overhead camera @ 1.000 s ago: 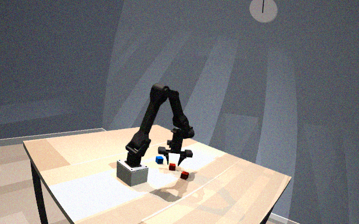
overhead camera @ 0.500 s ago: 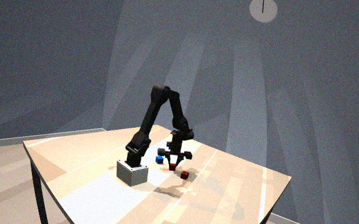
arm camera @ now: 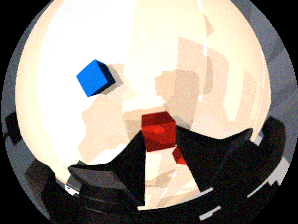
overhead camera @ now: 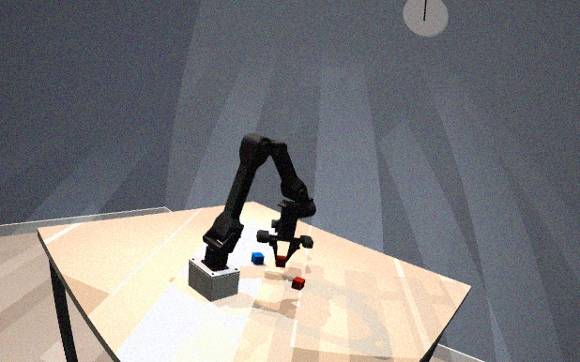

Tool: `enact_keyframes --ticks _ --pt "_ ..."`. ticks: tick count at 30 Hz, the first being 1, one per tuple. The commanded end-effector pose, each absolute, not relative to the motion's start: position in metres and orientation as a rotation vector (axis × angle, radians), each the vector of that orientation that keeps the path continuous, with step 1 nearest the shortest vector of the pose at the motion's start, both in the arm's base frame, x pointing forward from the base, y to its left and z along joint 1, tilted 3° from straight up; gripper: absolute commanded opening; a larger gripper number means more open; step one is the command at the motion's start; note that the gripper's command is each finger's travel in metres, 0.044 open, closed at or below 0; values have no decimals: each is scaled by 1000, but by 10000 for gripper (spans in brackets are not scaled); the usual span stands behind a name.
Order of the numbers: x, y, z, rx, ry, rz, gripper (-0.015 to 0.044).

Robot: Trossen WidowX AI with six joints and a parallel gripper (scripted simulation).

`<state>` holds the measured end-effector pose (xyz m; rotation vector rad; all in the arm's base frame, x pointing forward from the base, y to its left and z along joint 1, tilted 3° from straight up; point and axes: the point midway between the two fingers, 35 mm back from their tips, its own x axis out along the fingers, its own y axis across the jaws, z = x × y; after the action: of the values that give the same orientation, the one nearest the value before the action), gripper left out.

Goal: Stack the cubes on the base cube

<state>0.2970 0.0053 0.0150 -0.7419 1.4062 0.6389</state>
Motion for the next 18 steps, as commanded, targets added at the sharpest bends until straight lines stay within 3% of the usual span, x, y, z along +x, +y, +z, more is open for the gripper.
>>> enact_keyframes --ticks 1,18 --pt "298 6 27 -741 1398 638 105" --pt "291 8 79 -740 1398 638 105"
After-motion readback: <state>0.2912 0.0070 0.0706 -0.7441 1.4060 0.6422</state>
